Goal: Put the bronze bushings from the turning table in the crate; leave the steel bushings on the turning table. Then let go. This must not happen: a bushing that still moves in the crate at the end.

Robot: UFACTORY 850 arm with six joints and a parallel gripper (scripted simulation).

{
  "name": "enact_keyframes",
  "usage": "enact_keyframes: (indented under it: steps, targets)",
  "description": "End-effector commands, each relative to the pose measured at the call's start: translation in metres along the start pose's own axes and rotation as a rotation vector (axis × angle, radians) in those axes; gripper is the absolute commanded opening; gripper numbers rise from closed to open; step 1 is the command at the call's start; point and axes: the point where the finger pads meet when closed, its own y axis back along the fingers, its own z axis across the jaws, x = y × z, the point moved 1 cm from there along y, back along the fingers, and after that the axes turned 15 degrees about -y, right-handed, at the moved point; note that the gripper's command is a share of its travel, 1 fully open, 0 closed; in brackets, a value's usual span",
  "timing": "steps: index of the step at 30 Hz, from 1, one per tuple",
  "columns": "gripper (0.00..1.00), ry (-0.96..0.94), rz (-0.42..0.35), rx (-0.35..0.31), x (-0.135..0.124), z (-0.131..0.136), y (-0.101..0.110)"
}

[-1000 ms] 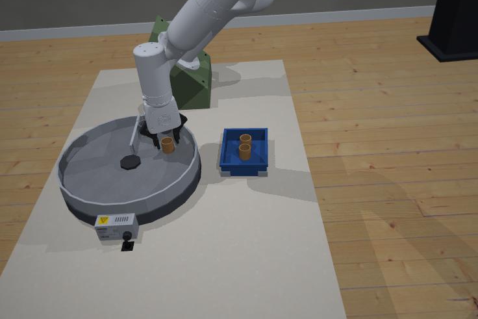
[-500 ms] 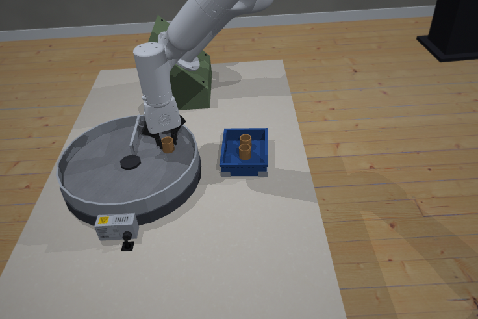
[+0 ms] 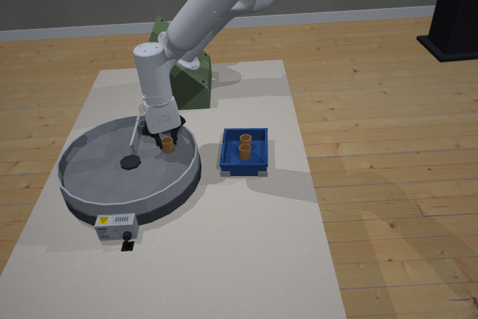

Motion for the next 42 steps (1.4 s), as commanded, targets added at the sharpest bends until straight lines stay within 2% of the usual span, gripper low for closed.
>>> enact_keyframes:
  steps: [1, 12, 22, 24, 29, 42]
  targets:
    - [0.0, 0.0, -0.001, 0.001, -0.001, 0.0, 0.0]
    - [0.0, 0.0, -0.001, 0.001, -0.001, 0.0, 0.007]
    - [0.0, 0.0, -0.001, 0.001, 0.0, 0.0, 0.05]
    - [0.0, 0.0, -0.001, 0.001, 0.0, 0.0, 0.05]
    - [0.0, 0.0, -0.001, 0.0, 0.0, 0.0, 0.066]
    - [0.0, 0.0, -0.001, 0.001, 0.0, 0.0, 0.07]
